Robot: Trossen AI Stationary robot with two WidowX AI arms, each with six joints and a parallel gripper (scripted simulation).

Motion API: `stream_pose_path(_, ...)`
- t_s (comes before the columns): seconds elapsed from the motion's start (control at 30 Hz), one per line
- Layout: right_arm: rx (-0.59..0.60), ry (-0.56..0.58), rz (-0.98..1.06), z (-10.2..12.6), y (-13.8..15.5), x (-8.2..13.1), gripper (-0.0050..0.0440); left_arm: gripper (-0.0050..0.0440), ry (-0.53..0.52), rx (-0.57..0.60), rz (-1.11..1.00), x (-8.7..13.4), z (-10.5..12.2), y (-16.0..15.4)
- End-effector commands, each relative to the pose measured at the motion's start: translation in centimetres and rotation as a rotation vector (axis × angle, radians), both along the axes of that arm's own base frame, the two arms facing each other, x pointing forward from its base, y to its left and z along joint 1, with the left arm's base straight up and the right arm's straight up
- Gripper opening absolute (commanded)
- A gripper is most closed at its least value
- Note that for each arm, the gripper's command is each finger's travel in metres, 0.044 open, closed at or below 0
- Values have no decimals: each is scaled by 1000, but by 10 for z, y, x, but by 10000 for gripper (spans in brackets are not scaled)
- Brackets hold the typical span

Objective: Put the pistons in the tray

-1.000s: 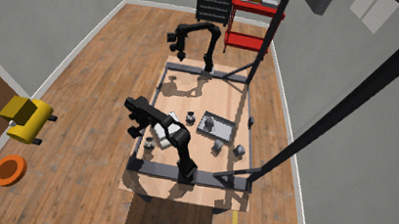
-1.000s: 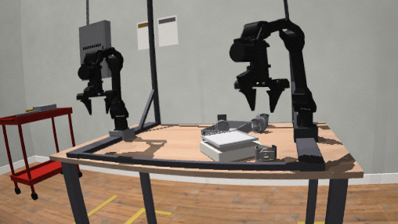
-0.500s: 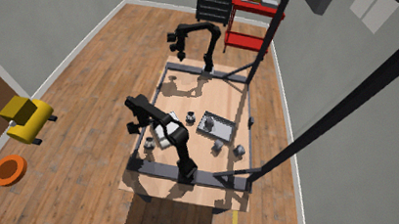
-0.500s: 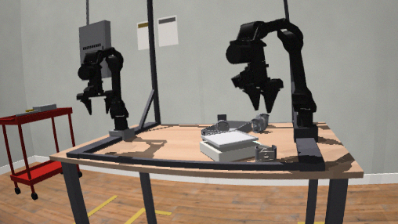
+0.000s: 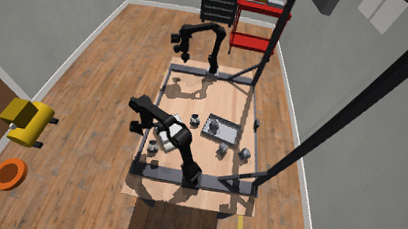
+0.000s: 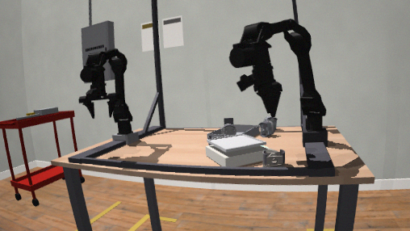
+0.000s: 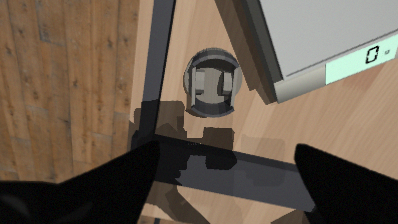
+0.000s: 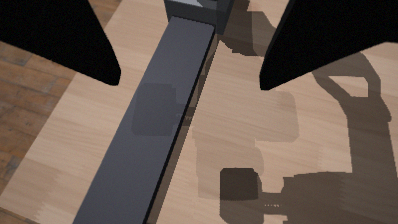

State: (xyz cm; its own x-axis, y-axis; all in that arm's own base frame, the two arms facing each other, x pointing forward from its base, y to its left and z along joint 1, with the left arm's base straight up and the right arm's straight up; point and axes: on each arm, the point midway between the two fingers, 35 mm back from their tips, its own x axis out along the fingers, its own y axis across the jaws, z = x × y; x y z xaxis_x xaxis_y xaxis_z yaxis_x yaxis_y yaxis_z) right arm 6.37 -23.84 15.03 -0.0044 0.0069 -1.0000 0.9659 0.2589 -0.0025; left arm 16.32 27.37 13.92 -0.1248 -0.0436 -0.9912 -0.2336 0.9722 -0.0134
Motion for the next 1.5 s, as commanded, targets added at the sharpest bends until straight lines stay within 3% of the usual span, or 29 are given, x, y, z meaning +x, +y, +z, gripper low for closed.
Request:
stream_pose_path(0.0, -30, -11, -1, 8, -5, 1, 400, 378, -8, 25, -62, 3, 9, 4)
stream_pose_path(1.47, -30, -11, -1, 8, -5, 1, 400, 378, 0, 9, -56, 1, -63, 1)
